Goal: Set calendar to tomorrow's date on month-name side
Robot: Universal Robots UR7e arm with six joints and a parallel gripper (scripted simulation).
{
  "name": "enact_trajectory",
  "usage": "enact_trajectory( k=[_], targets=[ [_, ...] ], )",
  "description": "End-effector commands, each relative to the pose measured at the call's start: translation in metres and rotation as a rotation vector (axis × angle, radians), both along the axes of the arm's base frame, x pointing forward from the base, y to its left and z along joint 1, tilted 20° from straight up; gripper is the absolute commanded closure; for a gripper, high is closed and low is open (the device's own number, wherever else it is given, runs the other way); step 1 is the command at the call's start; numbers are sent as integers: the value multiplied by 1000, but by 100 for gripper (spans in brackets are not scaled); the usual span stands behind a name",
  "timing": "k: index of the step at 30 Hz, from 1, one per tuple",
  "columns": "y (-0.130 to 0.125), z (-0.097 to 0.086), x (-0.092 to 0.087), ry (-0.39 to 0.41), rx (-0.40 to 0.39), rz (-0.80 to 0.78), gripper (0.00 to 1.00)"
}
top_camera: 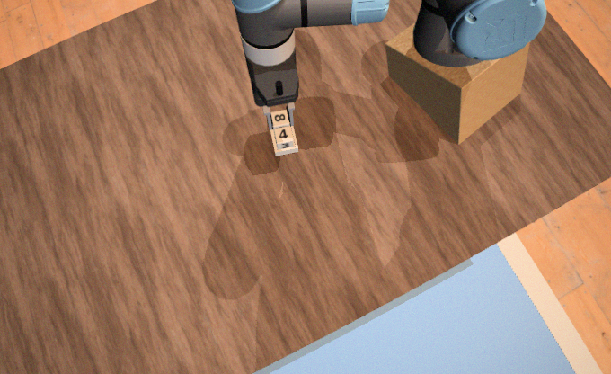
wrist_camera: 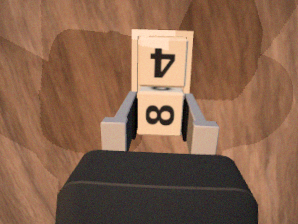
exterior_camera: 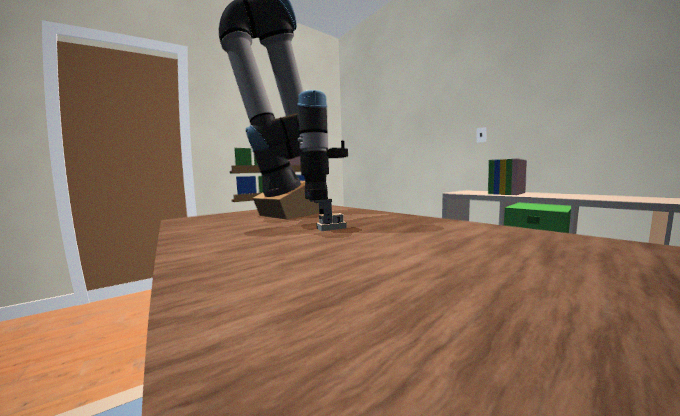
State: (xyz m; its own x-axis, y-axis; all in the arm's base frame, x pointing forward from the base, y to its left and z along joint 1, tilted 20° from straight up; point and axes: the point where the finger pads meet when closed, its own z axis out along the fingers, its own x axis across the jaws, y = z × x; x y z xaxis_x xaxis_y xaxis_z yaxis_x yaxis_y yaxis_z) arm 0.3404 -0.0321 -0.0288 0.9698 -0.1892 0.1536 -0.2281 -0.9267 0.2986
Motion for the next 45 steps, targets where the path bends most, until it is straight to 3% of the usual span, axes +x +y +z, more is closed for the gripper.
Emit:
enact_trajectory(
  k=[1, 13, 14, 16, 17, 22, 23, 25, 26, 45],
  targets=[
    [0, -1, -2, 3, 2, -1, 43],
    [0, -1, -2, 3, 2, -1, 43],
    [0, -1, -2, 3, 2, -1, 37],
    [0, -1, -2, 3, 2, -1, 37],
    [0, -1, -2, 3, 2, -1, 31],
    [0, -1, -2, 3, 2, -1, 25],
    [0, -1, -2, 3, 2, -1, 19],
    [0, -1, -2, 3, 2, -1, 19],
    [0, -1, -2, 3, 2, -1, 13],
    [1, 2, -1, 0, 1, 0, 13]
  ],
)
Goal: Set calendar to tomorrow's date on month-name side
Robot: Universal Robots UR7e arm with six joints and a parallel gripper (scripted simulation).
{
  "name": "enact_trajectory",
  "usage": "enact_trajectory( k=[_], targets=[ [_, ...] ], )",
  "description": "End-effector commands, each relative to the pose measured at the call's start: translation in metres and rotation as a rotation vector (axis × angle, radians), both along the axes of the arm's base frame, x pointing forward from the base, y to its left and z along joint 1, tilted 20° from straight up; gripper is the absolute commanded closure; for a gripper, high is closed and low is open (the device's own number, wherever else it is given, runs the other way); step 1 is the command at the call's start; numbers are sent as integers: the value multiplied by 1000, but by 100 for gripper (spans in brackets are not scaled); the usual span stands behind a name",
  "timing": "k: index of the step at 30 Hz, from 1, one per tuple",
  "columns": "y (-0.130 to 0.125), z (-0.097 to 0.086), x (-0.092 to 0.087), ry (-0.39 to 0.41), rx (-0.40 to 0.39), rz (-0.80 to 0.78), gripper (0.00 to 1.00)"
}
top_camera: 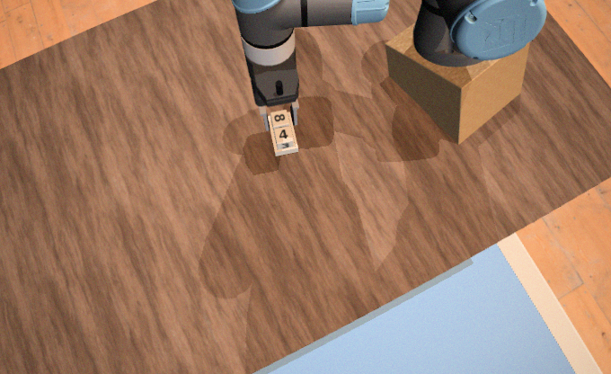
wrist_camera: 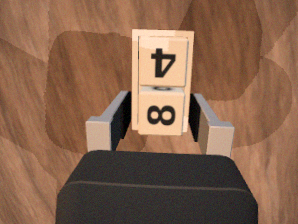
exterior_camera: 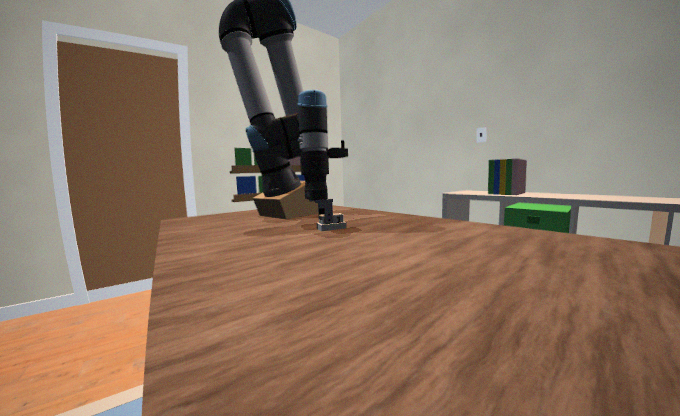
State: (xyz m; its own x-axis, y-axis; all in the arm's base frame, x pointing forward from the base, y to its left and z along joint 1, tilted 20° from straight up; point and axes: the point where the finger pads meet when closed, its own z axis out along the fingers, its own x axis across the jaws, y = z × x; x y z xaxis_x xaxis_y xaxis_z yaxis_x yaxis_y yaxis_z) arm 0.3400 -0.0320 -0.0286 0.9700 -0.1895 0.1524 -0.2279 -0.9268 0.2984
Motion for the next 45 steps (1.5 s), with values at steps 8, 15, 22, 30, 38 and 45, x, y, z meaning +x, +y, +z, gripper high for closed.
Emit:
enact_trajectory(
  k=[8, 15, 22, 30, 38, 45],
  targets=[
    [5, 15, 0, -5, -2, 1, 13],
    [12, 36, -2, -5, -2, 1, 13],
    [18, 53, -3, -5, -2, 1, 13],
    [26, 77, -5, -5, -1, 1, 13],
    [29, 85, -6, -5, -1, 1, 13],
    [29, 86, -6, -5, -1, 0, 0]
  ],
)
